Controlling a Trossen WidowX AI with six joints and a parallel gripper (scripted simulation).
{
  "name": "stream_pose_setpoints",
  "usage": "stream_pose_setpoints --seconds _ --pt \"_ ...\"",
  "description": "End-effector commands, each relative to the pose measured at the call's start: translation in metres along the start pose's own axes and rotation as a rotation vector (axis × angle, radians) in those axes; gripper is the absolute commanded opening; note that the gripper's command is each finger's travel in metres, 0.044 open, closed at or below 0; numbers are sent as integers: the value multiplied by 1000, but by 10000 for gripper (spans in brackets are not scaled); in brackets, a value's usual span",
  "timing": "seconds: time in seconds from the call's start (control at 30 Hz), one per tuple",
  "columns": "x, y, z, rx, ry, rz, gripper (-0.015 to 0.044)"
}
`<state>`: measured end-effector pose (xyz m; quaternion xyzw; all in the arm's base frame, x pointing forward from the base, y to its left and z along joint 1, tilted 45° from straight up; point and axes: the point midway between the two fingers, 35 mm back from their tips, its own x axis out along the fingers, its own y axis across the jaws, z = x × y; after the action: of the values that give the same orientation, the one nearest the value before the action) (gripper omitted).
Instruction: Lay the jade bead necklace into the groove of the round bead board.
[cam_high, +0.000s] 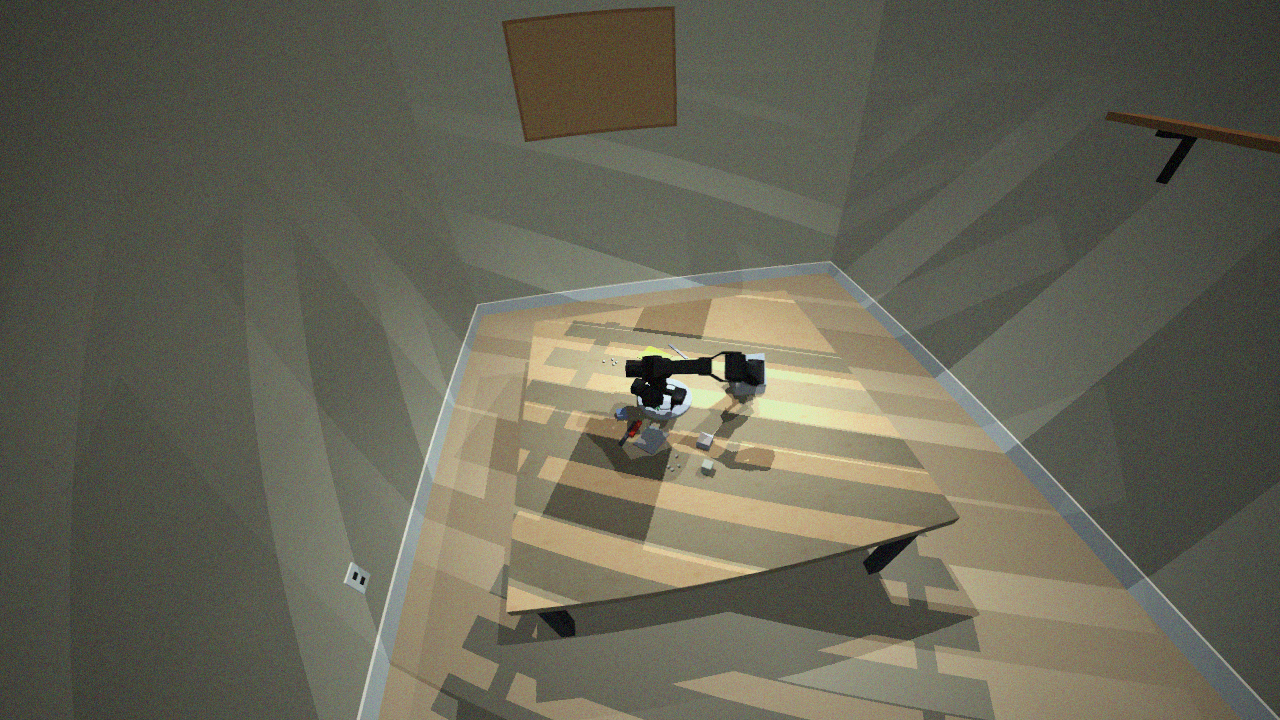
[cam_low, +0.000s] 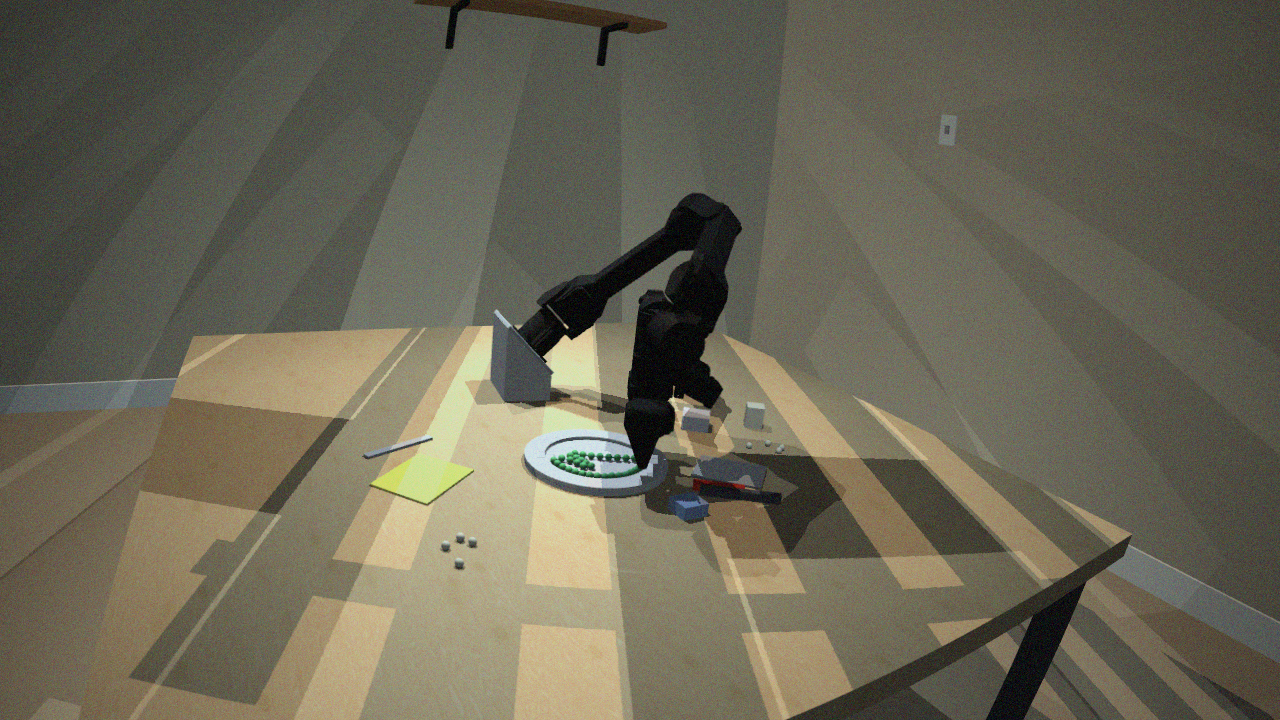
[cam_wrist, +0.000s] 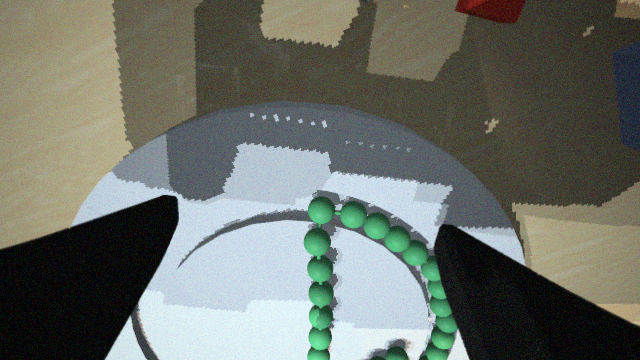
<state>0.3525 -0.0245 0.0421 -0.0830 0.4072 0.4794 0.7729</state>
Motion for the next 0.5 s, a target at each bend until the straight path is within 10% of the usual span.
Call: stream_pose_setpoints --seconds 0.0,0.17,0.47 --pt "-1 0 1 -4 -2 0 440" --pt "-1 0 1 -4 -2 0 440" --pt "-32 -4 -11 423 -1 -1 204"
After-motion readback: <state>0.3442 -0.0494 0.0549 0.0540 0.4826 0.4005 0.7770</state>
